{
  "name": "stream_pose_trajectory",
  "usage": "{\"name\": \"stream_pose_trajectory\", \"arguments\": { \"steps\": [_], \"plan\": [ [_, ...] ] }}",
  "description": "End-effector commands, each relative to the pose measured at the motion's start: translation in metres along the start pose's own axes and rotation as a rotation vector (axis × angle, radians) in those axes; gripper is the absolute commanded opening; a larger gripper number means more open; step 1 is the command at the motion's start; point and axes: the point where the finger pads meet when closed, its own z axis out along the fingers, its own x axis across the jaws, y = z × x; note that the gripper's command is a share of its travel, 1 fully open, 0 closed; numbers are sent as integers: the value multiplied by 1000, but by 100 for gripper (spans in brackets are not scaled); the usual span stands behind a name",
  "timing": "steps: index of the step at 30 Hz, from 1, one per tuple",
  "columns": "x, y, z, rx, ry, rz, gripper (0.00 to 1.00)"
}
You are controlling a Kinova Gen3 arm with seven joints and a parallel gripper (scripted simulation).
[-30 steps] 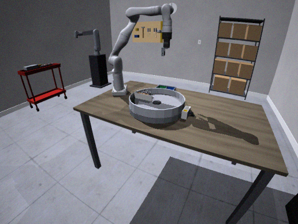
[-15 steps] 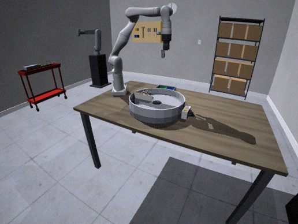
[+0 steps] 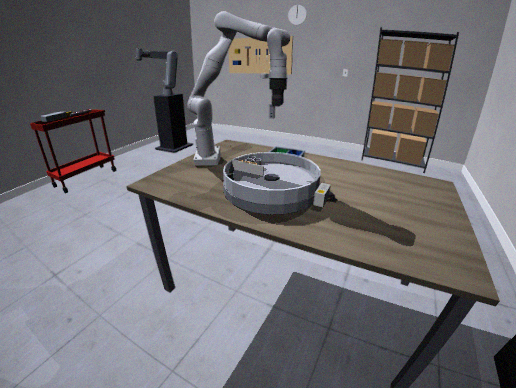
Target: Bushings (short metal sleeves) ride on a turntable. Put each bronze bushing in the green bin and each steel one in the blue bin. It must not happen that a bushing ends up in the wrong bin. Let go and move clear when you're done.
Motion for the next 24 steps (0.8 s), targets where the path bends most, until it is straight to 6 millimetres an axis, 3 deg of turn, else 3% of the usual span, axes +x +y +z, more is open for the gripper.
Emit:
{"name": "stream_pose_trajectory", "arguments": {
  "steps": [1,2,4,7,10,15,21,24],
  "plan": [
    [-5,-8,13,5,7,6,34],
    [-11,-13,23,5,7,6,34],
    [-11,-13,23,5,7,6,34],
    [-26,-26,52,6,7,8,34],
    [-26,-26,52,6,7,8,34],
    [-52,-48,101,7,6,10,34],
    [-57,-52,110,7,6,11,34],
    [-73,-65,140,8,6,12,34]
  ]
}}
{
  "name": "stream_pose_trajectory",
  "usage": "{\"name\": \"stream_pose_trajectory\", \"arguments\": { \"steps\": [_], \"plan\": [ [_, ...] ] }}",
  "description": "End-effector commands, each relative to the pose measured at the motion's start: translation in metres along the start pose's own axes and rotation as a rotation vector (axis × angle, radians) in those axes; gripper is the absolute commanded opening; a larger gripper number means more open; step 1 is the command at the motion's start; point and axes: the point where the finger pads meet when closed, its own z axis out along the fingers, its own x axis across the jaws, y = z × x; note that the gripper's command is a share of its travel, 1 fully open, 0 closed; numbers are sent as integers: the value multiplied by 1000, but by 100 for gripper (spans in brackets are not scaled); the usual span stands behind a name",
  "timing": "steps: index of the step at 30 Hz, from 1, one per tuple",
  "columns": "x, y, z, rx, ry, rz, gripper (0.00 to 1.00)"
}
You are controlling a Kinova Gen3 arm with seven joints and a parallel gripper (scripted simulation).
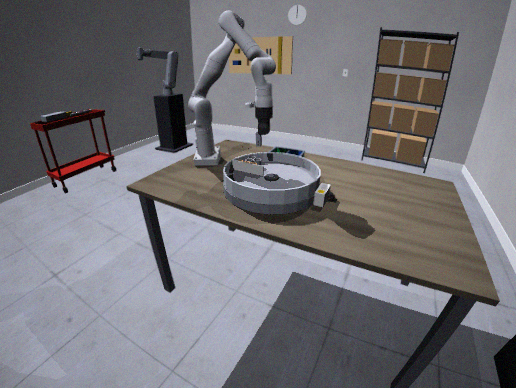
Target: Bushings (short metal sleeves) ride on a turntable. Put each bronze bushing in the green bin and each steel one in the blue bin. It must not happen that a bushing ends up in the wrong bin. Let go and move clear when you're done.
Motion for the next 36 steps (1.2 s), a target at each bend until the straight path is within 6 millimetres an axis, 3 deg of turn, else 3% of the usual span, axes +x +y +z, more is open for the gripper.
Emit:
{"name": "stream_pose_trajectory", "arguments": {
  "steps": [1,11,12,36],
  "plan": [
    [-19,-21,29,22,7,39,34],
    [-19,-21,29,22,7,39,34],
    [-17,-19,28,19,8,32,48],
    [-17,-19,28,19,8,32,48]
  ]
}}
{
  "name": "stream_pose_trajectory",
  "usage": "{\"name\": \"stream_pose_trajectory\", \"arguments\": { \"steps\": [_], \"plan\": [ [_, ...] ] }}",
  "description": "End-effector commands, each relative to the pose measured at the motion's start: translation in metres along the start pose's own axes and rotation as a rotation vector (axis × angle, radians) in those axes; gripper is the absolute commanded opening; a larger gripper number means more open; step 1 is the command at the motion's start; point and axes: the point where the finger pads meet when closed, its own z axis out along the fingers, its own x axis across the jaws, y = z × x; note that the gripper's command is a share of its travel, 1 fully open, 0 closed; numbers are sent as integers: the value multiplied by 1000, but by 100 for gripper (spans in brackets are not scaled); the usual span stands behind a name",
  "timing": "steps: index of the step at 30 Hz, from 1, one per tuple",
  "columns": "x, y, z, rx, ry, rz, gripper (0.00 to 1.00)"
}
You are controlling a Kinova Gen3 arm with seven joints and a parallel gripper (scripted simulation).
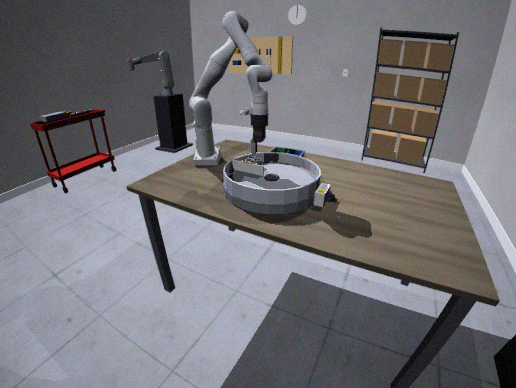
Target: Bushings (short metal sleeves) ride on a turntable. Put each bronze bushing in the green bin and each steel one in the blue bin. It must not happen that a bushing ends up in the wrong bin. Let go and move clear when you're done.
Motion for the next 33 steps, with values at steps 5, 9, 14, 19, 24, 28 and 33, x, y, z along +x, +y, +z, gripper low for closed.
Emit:
{"name": "stream_pose_trajectory", "arguments": {
  "steps": [5,9,14,19,24,28,33],
  "plan": [
    [0,0,0,-1,0,0,48],
    [0,0,0,-1,0,0,48],
    [0,0,0,-1,0,0,48],
    [0,0,0,-1,0,0,48],
    [0,0,0,-1,0,0,45],
    [0,0,0,-1,0,0,45],
    [0,0,0,-1,0,0,45]
  ]
}}
